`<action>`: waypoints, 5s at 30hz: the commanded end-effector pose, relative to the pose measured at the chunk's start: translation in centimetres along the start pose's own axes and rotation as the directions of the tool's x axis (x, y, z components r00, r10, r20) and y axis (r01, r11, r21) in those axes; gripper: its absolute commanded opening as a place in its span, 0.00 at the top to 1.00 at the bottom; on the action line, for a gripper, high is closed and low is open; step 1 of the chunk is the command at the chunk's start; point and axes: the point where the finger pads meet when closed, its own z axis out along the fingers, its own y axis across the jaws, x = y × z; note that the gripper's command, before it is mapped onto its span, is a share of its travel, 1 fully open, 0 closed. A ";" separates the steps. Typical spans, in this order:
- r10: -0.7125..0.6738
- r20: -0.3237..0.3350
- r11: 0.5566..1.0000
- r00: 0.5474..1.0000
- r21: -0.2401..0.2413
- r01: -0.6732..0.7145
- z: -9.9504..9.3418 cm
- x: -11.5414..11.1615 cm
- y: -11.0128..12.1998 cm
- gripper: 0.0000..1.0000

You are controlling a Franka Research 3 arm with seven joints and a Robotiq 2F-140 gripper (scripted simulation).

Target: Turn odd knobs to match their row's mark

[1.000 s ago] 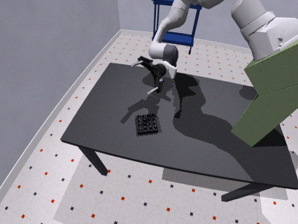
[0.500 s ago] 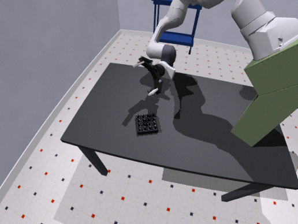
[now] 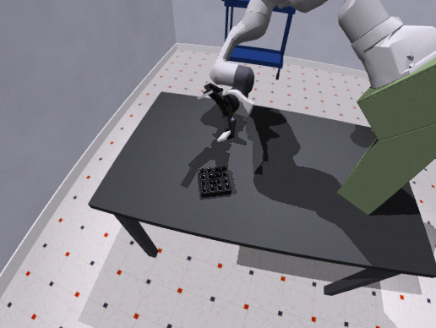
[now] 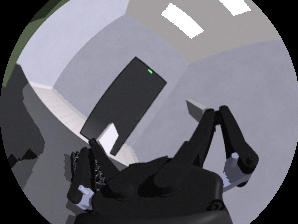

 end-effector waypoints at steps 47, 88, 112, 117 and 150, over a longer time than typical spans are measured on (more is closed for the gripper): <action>-0.302 -0.275 0.937 0.913 0.092 0.338 -0.1 1.3 -1.3 0.00; -0.447 -0.456 0.841 0.769 0.078 0.535 -0.9 1.2 -1.4 0.00; -0.505 -0.541 0.780 0.673 0.047 0.624 -1.5 0.9 -1.2 0.00; -0.551 -0.618 0.712 0.561 0.003 0.702 -2.1 0.3 -0.7 0.00; -0.603 -0.737 0.563 0.305 -0.122 0.817 -3.4 -1.2 1.0 0.00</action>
